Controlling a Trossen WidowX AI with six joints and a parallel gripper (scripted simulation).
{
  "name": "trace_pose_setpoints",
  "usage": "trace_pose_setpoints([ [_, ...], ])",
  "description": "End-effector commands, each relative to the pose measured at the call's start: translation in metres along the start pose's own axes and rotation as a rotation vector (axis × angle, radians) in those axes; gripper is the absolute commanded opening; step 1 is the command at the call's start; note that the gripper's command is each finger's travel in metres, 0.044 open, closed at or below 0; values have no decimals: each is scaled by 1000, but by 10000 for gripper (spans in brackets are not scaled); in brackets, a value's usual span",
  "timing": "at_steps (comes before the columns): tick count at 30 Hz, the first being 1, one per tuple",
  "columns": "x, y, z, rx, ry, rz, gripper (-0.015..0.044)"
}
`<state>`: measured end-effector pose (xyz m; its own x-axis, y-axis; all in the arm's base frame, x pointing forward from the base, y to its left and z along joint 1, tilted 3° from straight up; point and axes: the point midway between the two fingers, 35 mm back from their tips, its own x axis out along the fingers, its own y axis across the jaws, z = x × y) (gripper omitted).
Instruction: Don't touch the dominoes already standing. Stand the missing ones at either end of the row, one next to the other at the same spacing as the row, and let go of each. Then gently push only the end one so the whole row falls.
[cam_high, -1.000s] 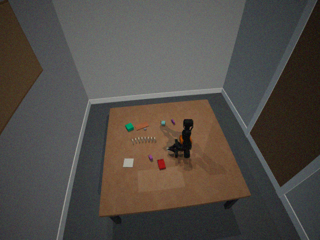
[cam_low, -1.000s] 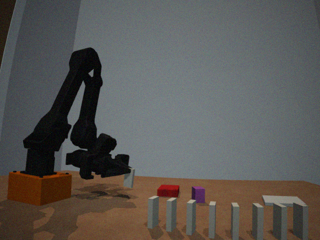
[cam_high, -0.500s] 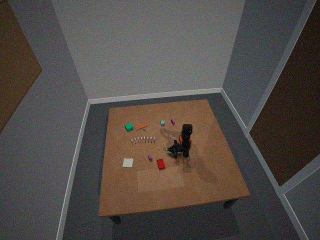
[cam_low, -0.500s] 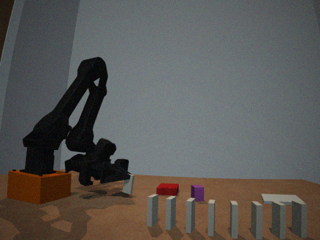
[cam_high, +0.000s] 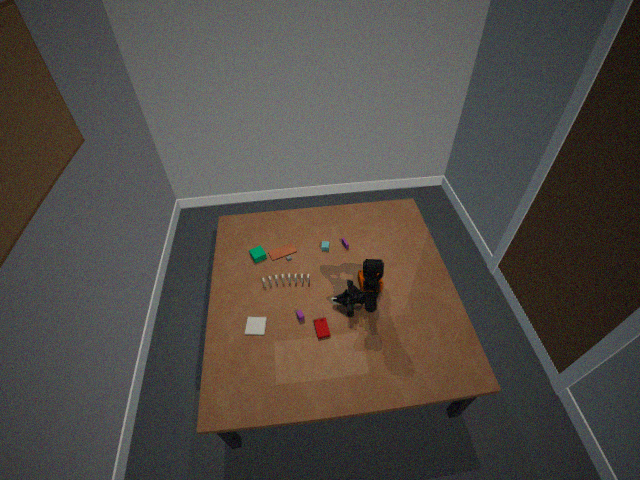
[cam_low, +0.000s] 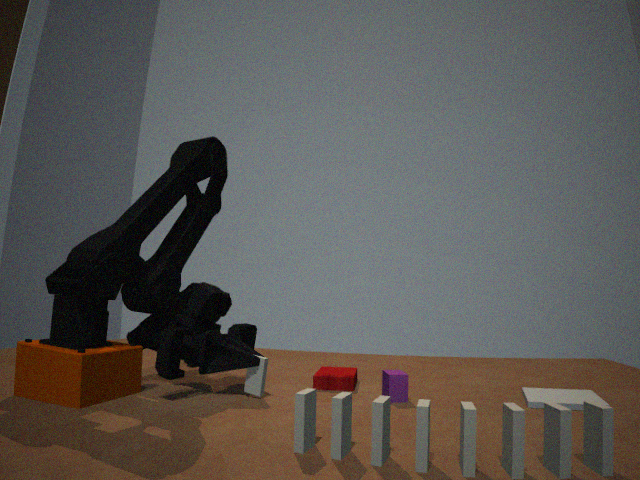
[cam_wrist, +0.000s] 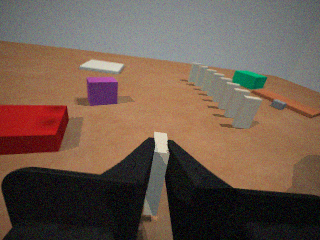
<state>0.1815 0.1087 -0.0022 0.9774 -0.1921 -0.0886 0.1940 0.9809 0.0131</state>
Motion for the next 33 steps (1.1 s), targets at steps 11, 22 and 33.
trace_pose_setpoints([
  [11, 2, -10, 0, -27, 2, 7, 25],
  [22, 2, -11, 1, -28, 2, 8, 25],
  [33, 2, -11, 1, -28, 2, 8, 261],
])
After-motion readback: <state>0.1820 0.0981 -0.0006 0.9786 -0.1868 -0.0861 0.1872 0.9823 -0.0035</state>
